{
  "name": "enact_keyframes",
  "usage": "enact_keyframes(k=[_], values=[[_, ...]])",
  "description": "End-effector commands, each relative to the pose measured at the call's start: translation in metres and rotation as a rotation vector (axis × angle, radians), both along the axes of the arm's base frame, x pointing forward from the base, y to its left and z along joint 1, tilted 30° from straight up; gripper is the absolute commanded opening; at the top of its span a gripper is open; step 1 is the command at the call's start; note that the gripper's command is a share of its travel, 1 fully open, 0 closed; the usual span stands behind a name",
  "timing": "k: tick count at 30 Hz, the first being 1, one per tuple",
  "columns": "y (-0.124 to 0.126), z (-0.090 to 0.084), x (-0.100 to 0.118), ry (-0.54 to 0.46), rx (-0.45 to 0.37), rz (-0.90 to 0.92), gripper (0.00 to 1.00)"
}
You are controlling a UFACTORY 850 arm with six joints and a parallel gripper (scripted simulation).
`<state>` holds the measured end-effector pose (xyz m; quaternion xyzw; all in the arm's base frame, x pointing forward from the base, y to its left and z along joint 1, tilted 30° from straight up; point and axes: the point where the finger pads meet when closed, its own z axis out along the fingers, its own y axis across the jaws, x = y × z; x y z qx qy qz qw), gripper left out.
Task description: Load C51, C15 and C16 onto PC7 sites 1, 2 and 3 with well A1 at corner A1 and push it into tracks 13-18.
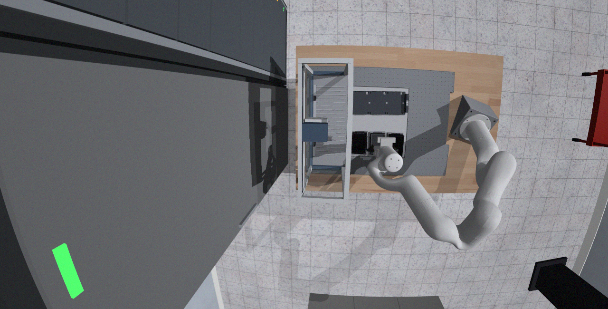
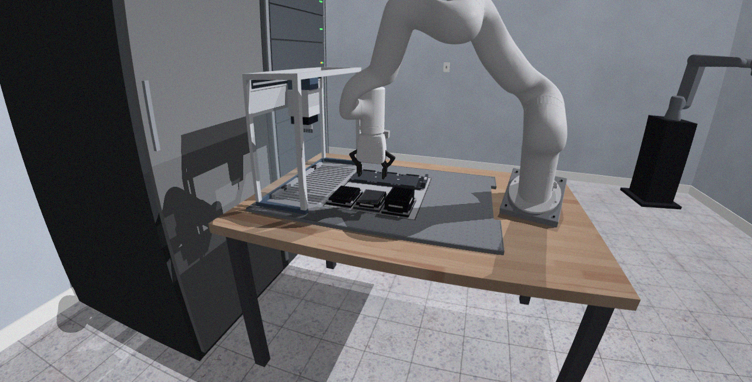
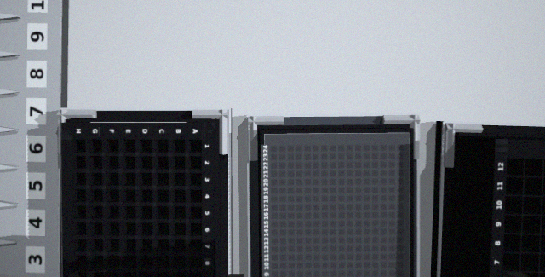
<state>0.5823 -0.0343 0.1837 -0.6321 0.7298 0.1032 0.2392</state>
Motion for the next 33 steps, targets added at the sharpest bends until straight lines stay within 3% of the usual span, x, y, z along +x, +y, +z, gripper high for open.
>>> enact_keyframes(k=[1, 33], values=[[0.003, -0.006, 0.003, -0.002, 0.0, 0.0, 1.0], [0.025, -0.048, 0.013, -0.002, 0.0, -0.001, 1.0]])
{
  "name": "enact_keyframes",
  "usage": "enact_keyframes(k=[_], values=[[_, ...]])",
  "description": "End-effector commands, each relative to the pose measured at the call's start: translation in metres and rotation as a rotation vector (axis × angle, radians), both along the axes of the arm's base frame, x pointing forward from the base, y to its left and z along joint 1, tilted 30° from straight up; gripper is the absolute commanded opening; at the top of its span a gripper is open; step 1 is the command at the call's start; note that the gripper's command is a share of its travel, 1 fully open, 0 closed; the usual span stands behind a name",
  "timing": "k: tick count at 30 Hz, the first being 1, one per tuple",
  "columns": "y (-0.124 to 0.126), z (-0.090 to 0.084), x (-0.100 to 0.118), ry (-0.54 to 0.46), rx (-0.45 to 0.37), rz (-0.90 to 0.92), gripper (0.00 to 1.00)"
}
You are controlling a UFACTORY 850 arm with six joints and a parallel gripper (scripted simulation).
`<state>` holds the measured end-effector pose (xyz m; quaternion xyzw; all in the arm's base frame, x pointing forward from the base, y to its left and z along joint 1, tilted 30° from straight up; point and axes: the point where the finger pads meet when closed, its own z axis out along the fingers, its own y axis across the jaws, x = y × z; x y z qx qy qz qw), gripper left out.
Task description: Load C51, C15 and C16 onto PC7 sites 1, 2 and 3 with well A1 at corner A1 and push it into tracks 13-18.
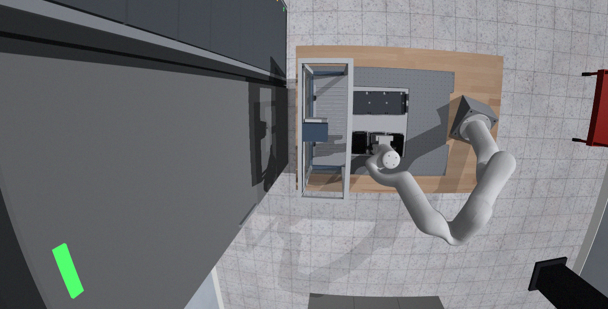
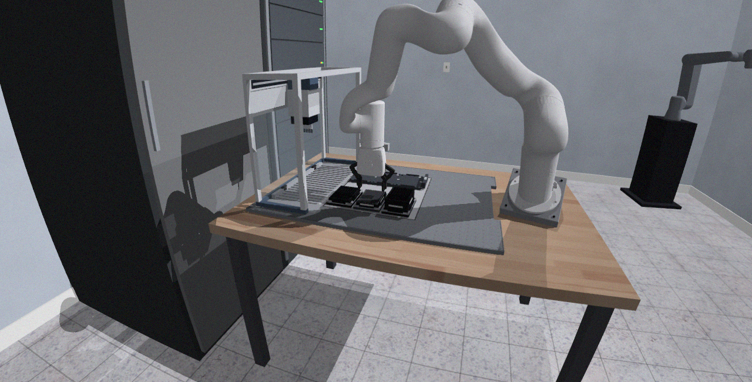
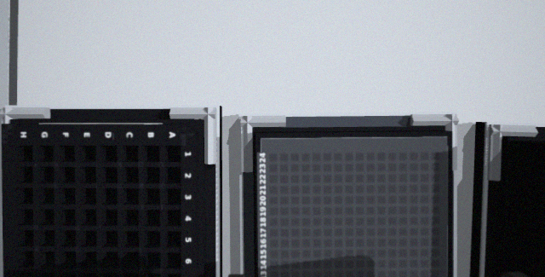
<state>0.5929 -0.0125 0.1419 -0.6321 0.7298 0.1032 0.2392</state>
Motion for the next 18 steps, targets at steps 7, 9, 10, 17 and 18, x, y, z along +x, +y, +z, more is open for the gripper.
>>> enact_keyframes(k=[7, 9, 10, 17, 18], values=[[0.0071, -0.0136, 0.0044, -0.002, 0.0, -0.001, 1.0], [0.0071, -0.0137, 0.0044, -0.002, 0.0, -0.001, 1.0], [0.0071, -0.0137, 0.0044, -0.002, 0.0, -0.001, 1.0], [0.0071, -0.0137, 0.0044, -0.002, 0.0, -0.001, 1.0], [0.0071, -0.0137, 0.0044, -0.002, 0.0, -0.001, 1.0]])
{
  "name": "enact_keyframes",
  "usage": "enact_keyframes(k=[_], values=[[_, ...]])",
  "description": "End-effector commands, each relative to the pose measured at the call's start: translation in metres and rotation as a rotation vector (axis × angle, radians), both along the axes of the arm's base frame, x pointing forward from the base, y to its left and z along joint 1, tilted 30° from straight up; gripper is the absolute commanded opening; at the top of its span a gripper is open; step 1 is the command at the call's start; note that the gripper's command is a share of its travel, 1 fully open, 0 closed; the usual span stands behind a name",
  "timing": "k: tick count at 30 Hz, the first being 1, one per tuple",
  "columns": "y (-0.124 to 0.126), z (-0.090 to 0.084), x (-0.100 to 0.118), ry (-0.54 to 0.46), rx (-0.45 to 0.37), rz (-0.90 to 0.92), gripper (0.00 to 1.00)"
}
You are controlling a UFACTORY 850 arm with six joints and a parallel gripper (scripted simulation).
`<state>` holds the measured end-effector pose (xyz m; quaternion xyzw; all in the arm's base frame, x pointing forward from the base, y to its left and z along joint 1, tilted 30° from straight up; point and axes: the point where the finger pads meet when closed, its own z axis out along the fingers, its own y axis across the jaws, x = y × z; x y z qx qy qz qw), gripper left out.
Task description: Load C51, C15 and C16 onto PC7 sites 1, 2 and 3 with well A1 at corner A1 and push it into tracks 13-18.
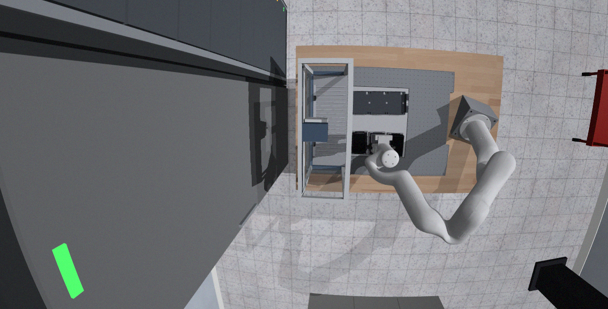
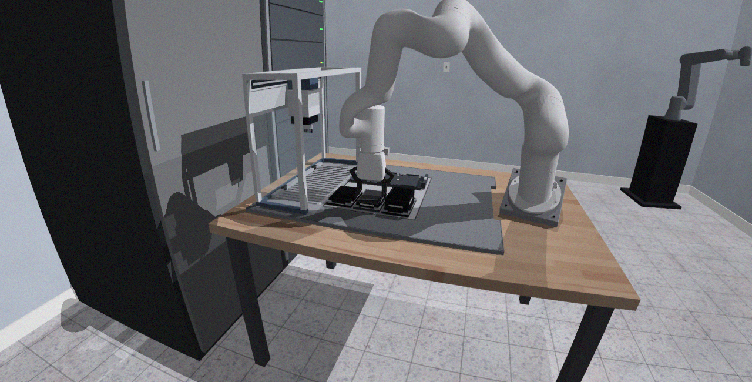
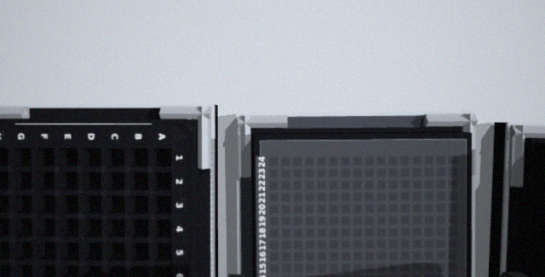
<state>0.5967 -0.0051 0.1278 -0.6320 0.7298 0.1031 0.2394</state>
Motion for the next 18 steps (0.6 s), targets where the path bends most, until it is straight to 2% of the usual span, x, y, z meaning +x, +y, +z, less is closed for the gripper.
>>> enact_keyframes(k=[1, 18], values=[[-0.0003, 0.0004, 0.0006, -0.002, 0.0, 0.0, 1.0], [0.0034, -0.0065, 0.0024, -0.002, 0.0, 0.0, 1.0]])
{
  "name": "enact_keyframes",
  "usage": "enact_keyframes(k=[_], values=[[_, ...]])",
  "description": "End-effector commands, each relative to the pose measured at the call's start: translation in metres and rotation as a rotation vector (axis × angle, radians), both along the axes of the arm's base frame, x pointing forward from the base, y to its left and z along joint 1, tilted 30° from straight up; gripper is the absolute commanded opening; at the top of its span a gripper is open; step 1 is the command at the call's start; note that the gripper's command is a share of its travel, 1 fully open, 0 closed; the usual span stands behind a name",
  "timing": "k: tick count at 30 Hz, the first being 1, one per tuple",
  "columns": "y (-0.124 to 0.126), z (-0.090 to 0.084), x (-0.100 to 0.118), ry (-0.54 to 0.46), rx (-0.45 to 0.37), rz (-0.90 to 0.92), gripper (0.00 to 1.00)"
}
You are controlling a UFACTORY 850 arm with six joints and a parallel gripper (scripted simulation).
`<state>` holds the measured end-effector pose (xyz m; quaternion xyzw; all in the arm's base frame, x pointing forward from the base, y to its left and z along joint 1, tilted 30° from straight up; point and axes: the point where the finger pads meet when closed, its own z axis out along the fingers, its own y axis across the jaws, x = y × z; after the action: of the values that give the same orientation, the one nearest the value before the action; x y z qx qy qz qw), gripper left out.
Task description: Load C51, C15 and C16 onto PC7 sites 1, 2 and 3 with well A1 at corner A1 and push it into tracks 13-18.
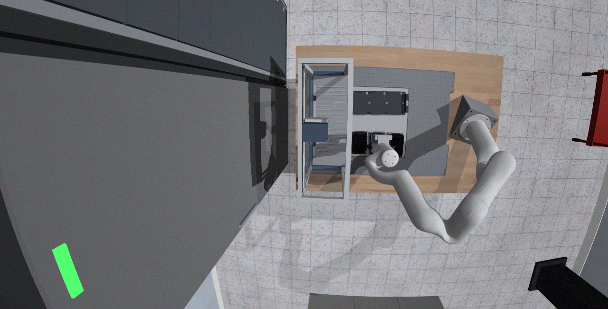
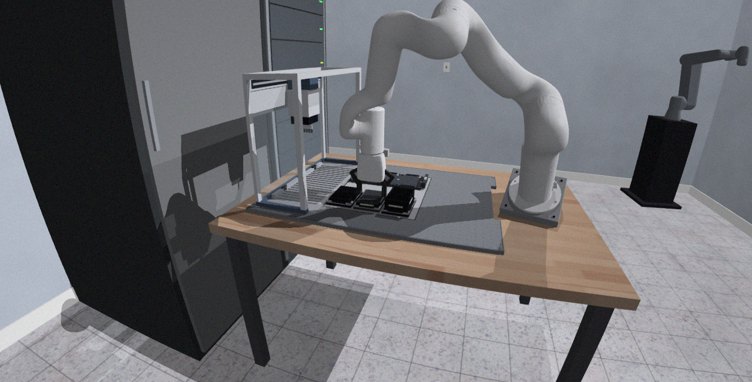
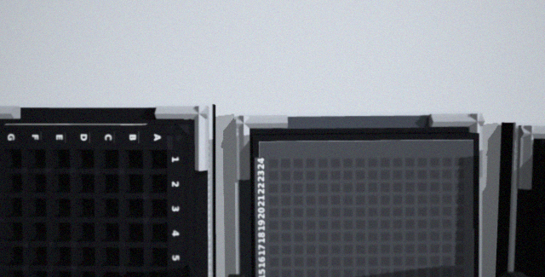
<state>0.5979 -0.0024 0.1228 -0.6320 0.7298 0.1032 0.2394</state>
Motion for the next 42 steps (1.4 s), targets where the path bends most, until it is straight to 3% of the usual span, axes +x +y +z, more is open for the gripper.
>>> enact_keyframes(k=[1, 40, 41, 42], values=[[0.001, -0.001, 0.001, -0.002, 0.0, 0.0, 1.0], [0.006, -0.012, 0.004, -0.002, 0.0, 0.0, 1.0], [0.006, -0.011, 0.004, -0.002, 0.0, 0.0, 0.0], [0.006, -0.011, 0.004, -0.002, 0.0, 0.0, 0.0]])
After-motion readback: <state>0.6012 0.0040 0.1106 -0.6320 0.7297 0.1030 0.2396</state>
